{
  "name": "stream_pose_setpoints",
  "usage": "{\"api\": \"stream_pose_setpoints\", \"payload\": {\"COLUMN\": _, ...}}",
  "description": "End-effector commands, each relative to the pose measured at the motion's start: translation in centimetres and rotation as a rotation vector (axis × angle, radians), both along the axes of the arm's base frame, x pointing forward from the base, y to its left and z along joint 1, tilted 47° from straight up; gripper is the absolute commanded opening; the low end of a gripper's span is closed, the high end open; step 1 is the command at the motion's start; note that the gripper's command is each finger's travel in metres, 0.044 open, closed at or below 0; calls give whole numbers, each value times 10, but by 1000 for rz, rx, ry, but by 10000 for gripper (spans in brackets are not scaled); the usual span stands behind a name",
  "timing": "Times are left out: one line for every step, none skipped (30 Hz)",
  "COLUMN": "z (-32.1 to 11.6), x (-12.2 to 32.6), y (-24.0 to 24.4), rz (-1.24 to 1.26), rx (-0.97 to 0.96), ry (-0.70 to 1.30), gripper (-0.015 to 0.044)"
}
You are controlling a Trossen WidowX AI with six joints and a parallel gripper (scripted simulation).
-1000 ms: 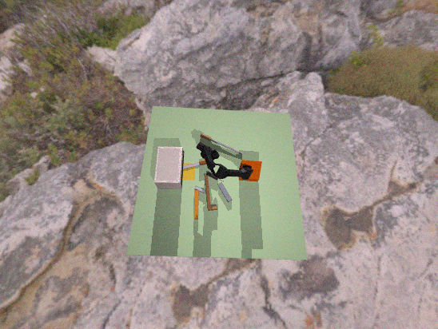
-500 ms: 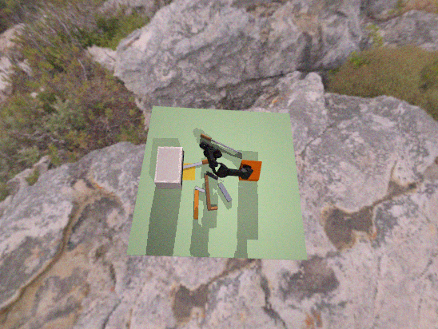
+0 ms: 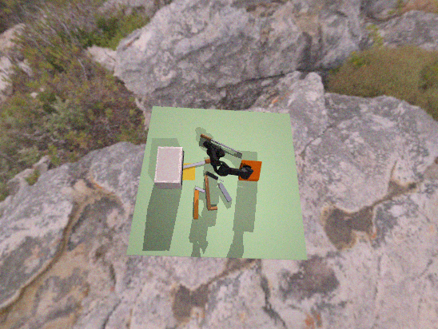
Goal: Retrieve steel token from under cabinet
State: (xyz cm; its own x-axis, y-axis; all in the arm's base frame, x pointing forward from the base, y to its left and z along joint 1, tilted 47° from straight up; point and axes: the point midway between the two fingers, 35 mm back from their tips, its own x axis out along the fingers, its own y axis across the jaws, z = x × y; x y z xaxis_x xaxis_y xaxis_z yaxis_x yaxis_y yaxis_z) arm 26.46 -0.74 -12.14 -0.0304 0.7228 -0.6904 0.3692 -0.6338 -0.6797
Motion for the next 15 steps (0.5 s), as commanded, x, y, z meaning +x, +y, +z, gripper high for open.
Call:
{"api": "stream_pose_setpoints", "payload": {"z": -3, "x": -11, "y": -2, "rz": 0, "rx": 3, "ry": 5, "gripper": 0}}
{"api": "stream_pose_setpoints", "payload": {"z": -4, "x": -13, "y": -3, "rz": 0, "rx": 3, "ry": 5, "gripper": 0}}
{"api": "stream_pose_setpoints", "payload": {"z": -4, "x": -15, "y": -4, "rz": 0, "rx": 3, "ry": 5, "gripper": 0}}
{"api": "stream_pose_setpoints", "payload": {"z": -5, "x": -17, "y": -4, "rz": 0, "rx": 3, "ry": 5, "gripper": 0}}
{"api": "stream_pose_setpoints", "payload": {"z": -6, "x": -18, "y": -5, "rz": 0, "rx": 3, "ry": 5, "gripper": 0}}
{"api": "stream_pose_setpoints", "payload": {"z": -6, "x": -20, "y": -6, "rz": 0, "rx": 3, "ry": 5, "gripper": 0}}
{"api": "stream_pose_setpoints", "payload": {"z": -7, "x": -22, "y": -6, "rz": 0, "rx": 2, "ry": 5, "gripper": 0}}
{"api": "stream_pose_setpoints", "payload": {"z": -7, "x": -23, "y": -7, "rz": 0, "rx": 2, "ry": 5, "gripper": 0}}
{"api": "stream_pose_setpoints", "payload": {"z": -8, "x": -25, "y": -7, "rz": 0, "rx": 2, "ry": 5, "gripper": 0}}
{"api": "stream_pose_setpoints", "payload": {"z": -8, "x": -27, "y": -8, "rz": 0, "rx": 2, "ry": 5, "gripper": 0}}
{"api": "stream_pose_setpoints", "payload": {"z": -9, "x": -28, "y": -9, "rz": 0, "rx": 2, "ry": 5, "gripper": 0}}
{"api": "stream_pose_setpoints", "payload": {"z": -10, "x": -29, "y": -9, "rz": 0, "rx": 2, "ry": 5, "gripper": 0}}
{"api": "stream_pose_setpoints", "payload": {"z": -10, "x": -30, "y": -10, "rz": 0, "rx": 2, "ry": 5, "gripper": 0}}
{"api": "stream_pose_setpoints", "payload": {"z": -10, "x": -30, "y": -10, "rz": 0, "rx": 2, "ry": 5, "gripper": 0}}
{"api": "stream_pose_setpoints", "payload": {"z": -10, "x": -29, "y": -10, "rz": 0, "rx": 2, "ry": 5, "gripper": 0}}
